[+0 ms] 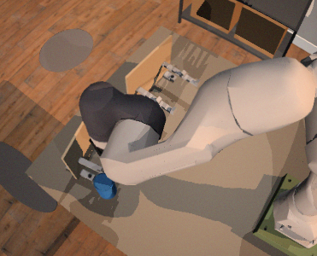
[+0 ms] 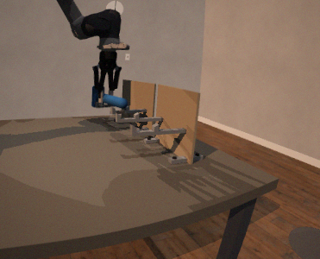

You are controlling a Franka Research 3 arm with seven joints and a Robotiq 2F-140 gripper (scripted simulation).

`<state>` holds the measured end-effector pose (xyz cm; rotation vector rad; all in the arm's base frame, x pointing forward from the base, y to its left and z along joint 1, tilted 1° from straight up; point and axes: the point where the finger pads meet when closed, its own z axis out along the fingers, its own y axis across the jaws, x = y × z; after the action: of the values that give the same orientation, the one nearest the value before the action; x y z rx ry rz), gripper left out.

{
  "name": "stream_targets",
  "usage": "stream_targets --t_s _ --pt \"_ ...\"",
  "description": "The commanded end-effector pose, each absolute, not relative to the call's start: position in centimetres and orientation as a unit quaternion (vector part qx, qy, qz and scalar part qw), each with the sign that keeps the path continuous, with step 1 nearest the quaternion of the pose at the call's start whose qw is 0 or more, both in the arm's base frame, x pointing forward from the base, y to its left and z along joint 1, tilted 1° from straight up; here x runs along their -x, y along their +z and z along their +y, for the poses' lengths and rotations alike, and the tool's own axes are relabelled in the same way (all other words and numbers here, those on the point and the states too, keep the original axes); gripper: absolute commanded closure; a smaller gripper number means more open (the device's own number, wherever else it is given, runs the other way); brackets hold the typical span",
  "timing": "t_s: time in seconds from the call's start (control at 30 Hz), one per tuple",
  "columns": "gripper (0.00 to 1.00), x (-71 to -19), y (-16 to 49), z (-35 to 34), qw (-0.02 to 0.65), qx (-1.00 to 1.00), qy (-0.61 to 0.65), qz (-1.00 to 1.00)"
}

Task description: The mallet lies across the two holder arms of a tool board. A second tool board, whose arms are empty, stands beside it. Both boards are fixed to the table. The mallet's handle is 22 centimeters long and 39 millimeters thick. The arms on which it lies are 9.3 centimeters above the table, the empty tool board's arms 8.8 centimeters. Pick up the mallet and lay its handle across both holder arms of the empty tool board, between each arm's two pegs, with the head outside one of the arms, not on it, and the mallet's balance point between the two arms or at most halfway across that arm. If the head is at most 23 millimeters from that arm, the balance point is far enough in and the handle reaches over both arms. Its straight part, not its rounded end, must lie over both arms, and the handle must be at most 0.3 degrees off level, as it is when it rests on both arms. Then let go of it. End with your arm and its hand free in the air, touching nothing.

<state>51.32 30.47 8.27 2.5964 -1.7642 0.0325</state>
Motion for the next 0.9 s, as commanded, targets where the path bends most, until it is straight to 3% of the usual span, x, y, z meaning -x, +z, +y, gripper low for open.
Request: stream_targets --t_s 0.0,0.87 --pt "1.00 -51.6 8.6 30.7 -0.004 -0.827 0.011 -0.562" --pt "1.00 -51.7 7.0 30.8 -0.004 -0.827 0.011 -0.562"
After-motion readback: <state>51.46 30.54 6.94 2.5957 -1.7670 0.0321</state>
